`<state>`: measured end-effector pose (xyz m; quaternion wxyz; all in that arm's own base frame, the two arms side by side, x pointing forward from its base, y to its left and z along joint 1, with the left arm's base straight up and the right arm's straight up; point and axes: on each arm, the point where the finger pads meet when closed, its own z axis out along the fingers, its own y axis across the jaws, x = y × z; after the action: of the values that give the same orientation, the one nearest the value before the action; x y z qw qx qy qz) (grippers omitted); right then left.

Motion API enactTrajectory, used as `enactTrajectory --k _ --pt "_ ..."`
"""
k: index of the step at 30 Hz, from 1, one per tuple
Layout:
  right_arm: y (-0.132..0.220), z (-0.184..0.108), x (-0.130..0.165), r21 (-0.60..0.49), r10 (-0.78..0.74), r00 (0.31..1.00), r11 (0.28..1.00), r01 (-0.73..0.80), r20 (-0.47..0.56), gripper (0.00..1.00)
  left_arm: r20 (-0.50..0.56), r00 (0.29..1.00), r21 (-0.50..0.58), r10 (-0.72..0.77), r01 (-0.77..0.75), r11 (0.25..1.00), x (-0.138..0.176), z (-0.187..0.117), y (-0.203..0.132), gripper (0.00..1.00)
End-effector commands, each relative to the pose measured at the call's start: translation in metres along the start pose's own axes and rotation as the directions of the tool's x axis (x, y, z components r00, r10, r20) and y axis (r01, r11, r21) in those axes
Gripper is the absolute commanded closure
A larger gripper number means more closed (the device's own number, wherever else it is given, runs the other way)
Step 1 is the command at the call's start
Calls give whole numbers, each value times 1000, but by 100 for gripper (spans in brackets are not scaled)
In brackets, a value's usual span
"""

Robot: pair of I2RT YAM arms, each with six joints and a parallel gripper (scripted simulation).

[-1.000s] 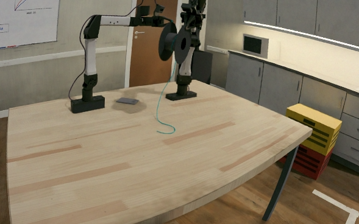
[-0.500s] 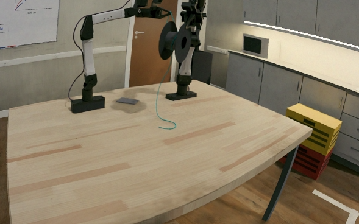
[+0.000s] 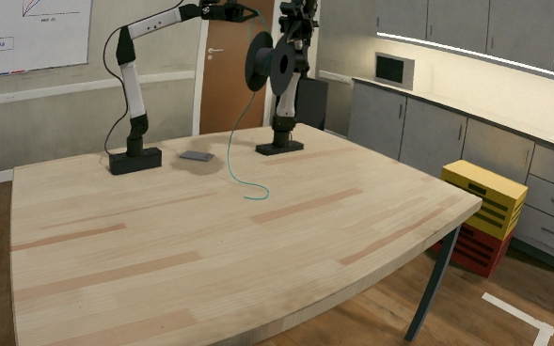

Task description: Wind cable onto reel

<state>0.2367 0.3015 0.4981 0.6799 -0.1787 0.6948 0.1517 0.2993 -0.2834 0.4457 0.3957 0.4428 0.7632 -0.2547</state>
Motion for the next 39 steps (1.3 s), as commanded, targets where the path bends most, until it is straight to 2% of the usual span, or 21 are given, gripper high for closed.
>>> enactTrajectory --k 1,3,11,13,23,27,31,33,36,39 --pt "-23 -9 -26 -29 57 997 998 -56 51 100 75 996 -29 43 -41 999 -20 -5 5 100" --pt "-29 -2 -8 -28 32 999 999 -32 19 100 75 996 -28 43 -41 999 -19 -5 5 100" --pt "-67 3 -6 -29 42 999 999 -41 35 100 76 996 -25 38 -36 999 -20 -5 4 100" --pt "-67 3 -6 -29 42 999 999 -41 35 100 76 996 -25 38 -36 999 -20 -5 4 100" --pt "-103 15 15 -28 39 999 999 -38 35 100 77 996 -21 40 -38 999 -20 -5 4 100" --pt "-114 39 31 -28 34 999 999 -34 10 100 77 996 -19 38 -36 999 -20 -5 3 100" --pt "-123 48 31 -28 35 999 999 -35 16 100 78 996 -17 37 -36 999 -20 -5 3 100" --pt "-134 54 14 -28 35 998 999 -34 54 100 78 996 -16 37 -36 999 -20 -5 3 100" --pt "-149 69 18 -28 38 998 999 -37 49 100 71 997 -15 35 -34 999 -18 -5 3 100" --pt "-157 78 43 -27 38 999 999 -37 12 100 57 998 -10 29 -29 1000 -14 -6 1 100"
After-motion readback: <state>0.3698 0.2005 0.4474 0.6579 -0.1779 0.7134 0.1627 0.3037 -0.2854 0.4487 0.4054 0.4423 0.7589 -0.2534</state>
